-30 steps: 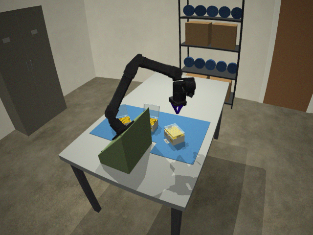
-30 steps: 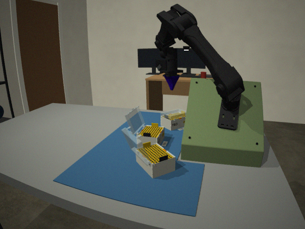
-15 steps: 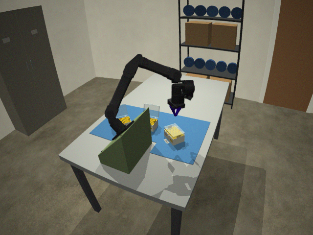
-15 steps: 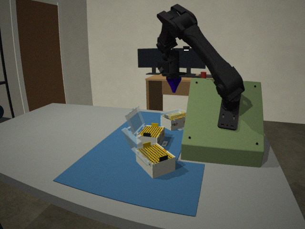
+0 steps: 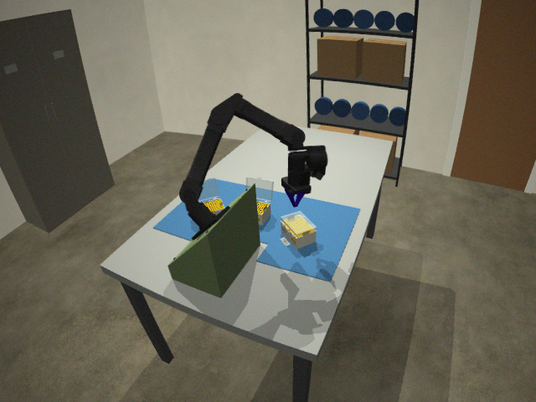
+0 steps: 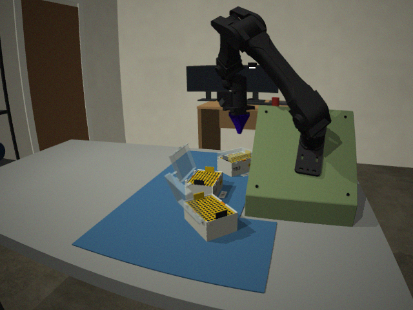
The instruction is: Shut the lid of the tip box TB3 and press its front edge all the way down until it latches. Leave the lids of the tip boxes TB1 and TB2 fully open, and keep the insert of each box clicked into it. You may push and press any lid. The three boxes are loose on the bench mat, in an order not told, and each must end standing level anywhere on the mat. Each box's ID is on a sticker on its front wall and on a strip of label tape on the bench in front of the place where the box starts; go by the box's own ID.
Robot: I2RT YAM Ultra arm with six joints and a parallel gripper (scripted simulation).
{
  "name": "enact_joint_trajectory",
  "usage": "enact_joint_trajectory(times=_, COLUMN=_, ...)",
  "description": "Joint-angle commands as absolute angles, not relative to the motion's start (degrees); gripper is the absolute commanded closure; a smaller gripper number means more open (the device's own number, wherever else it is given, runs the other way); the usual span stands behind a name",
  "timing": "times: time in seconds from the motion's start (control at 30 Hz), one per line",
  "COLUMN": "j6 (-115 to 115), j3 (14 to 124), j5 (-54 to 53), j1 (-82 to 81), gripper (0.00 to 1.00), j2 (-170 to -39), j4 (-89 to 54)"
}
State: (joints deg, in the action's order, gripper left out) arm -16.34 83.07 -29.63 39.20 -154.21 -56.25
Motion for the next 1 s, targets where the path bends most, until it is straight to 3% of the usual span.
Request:
enact_joint_trajectory(times=0.0, j6=-15.86, j3=81.72, j5=-30.16, j1=39.4, gripper=1.0, j2=-153.0, j4=-53.0)
enact_joint_trajectory(times=0.6, j6=-13.97, j3=70.89, j5=-31.27, j1=37.43, gripper=1.0, j2=-151.38, j4=-42.88)
enact_joint_trajectory(times=0.97, j6=-13.99, j3=70.91, j5=-31.26, j1=37.44, gripper=1.0, j2=-151.38, j4=-42.92)
